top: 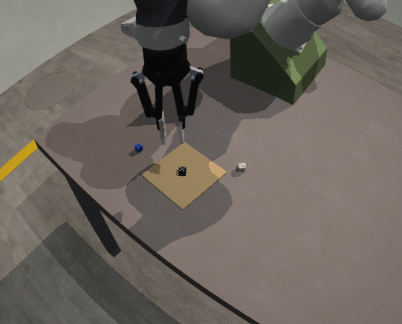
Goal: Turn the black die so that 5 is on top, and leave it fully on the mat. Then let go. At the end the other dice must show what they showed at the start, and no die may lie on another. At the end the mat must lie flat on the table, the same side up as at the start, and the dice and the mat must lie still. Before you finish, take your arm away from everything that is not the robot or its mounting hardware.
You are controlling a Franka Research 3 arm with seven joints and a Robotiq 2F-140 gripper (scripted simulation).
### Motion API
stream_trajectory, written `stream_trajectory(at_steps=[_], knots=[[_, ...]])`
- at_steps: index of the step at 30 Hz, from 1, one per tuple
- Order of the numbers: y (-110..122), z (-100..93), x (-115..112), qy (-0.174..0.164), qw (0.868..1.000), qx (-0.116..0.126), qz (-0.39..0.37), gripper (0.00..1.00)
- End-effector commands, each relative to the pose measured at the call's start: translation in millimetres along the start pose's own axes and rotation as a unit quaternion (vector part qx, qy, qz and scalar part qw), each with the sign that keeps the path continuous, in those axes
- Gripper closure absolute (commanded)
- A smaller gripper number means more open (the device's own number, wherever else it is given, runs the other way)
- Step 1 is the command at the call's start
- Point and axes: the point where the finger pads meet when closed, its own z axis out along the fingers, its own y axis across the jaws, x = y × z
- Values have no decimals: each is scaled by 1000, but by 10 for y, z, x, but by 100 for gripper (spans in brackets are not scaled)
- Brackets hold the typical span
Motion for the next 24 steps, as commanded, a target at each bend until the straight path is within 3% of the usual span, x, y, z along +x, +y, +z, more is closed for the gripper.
stream_trajectory(at_steps=[1,16,24], knots=[[74,8,27,14,998,-13,59,0],[74,-4,27,14,998,-13,59,0],[71,-125,24,14,998,-13,59,0]])
